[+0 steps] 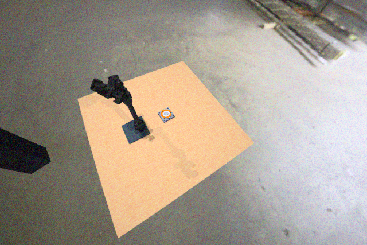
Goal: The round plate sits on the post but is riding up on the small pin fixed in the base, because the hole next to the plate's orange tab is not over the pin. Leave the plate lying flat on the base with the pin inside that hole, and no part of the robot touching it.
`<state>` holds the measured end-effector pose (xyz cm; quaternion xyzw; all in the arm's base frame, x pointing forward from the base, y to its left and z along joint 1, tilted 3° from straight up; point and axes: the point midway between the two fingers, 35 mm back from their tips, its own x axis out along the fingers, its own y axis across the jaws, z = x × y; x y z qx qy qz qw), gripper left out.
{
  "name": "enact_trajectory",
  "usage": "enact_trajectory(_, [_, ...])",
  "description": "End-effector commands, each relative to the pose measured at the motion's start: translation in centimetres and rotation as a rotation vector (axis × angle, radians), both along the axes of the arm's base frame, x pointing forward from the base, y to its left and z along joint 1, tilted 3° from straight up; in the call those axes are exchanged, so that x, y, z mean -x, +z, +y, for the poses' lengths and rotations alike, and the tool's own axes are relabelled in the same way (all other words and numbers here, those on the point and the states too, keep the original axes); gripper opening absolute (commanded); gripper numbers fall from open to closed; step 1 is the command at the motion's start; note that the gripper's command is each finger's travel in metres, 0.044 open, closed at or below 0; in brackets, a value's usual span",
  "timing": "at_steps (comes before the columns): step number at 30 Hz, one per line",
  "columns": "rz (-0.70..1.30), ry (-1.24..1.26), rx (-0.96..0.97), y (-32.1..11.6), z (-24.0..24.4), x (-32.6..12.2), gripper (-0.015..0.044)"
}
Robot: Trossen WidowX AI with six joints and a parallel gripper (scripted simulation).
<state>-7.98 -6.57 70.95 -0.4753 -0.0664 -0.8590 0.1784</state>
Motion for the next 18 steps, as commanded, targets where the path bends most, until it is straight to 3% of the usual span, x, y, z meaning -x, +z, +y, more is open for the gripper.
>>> enact_trajectory(1, [-0.020, 0.207, -0.163, -2.2, -7.5, -0.9, 0.0000])
enact_trajectory(11, [-0.028, 0.595, -0.430, -7.7, -18.5, -7.6, 0.0000])
enact_trajectory(18, [-0.053, 0.938, -0.674, -14.1, -23.8, -16.3, 0.0000])
